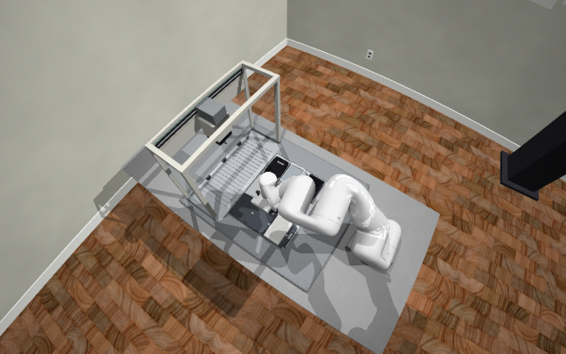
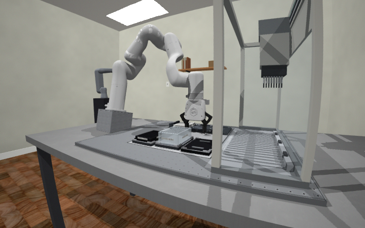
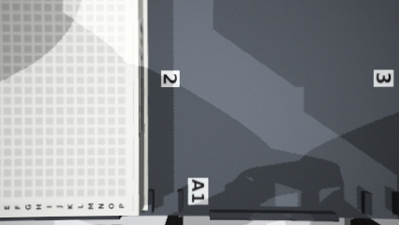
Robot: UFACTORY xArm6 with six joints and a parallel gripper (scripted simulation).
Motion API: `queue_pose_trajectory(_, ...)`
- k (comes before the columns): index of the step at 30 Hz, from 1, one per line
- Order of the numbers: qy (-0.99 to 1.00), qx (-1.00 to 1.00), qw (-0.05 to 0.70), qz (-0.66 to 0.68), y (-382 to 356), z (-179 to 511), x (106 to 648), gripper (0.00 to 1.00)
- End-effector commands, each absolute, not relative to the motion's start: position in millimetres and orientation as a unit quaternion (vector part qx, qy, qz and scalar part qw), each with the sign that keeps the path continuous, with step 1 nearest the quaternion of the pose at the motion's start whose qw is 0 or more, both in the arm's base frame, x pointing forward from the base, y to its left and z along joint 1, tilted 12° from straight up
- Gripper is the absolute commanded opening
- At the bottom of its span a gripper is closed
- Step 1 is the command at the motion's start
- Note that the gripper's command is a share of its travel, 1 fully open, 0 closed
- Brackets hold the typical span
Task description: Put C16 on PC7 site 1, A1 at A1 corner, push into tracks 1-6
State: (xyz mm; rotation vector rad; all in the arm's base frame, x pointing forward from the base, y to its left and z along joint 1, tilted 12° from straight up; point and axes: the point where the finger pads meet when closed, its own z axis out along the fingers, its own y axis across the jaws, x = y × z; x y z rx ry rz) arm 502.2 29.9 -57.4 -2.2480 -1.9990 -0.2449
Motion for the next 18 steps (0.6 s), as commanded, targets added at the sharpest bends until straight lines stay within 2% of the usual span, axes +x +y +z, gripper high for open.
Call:
queue_pose_trajectory(1, -0.661, -0.743, 0.06, -0.083, 30.0, -55.7, 503.9, 1.0)
queue_pose_trajectory(18, -0.661, -0.743, 0.06, -0.083, 27.4, -56.3, 503.7, 1.0)
